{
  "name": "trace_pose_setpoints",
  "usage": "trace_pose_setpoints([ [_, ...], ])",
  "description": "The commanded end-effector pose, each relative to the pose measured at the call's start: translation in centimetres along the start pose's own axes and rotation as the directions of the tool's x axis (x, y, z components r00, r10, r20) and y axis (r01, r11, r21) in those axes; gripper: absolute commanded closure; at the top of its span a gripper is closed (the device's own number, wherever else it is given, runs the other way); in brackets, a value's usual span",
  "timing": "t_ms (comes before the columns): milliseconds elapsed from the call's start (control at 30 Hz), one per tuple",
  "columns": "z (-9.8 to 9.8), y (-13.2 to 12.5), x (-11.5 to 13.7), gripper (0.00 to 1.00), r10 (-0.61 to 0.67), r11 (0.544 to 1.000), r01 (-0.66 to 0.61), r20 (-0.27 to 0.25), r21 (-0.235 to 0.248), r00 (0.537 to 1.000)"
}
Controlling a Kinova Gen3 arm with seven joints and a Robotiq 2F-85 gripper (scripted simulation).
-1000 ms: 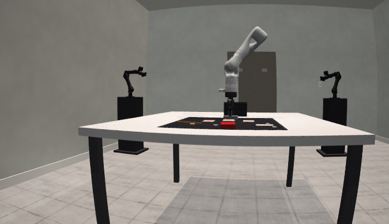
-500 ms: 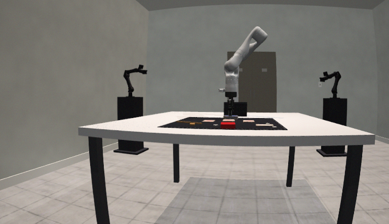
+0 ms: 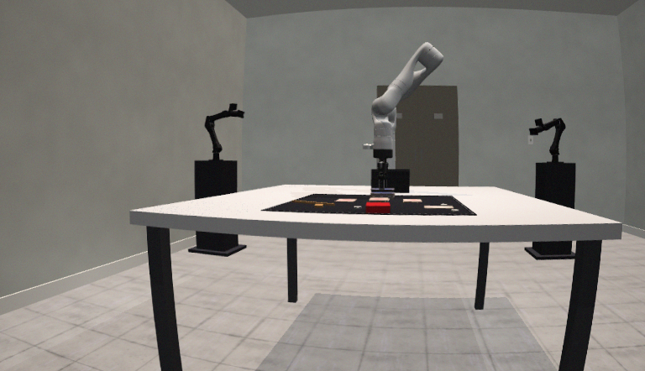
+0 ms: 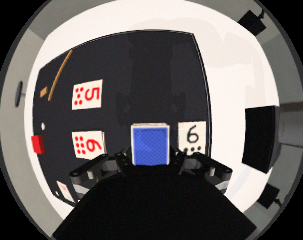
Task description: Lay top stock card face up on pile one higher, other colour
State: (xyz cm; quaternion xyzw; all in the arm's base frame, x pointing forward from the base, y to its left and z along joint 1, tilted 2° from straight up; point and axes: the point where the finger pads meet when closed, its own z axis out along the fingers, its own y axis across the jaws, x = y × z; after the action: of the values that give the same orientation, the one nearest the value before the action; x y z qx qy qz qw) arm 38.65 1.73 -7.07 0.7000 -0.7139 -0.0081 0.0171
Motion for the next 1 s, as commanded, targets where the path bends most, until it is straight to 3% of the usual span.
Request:
trace_pose_setpoints([
  [0, -0.1, -0.1, 0.0, 0.28, 0.0, 1.0, 0.0, 0.001, 0.002, 1.0],
  [967, -0.1, -0.2, 1.2, 0.28, -0.012, 1.0, 0.012, 0.001, 0.002, 1.0],
])
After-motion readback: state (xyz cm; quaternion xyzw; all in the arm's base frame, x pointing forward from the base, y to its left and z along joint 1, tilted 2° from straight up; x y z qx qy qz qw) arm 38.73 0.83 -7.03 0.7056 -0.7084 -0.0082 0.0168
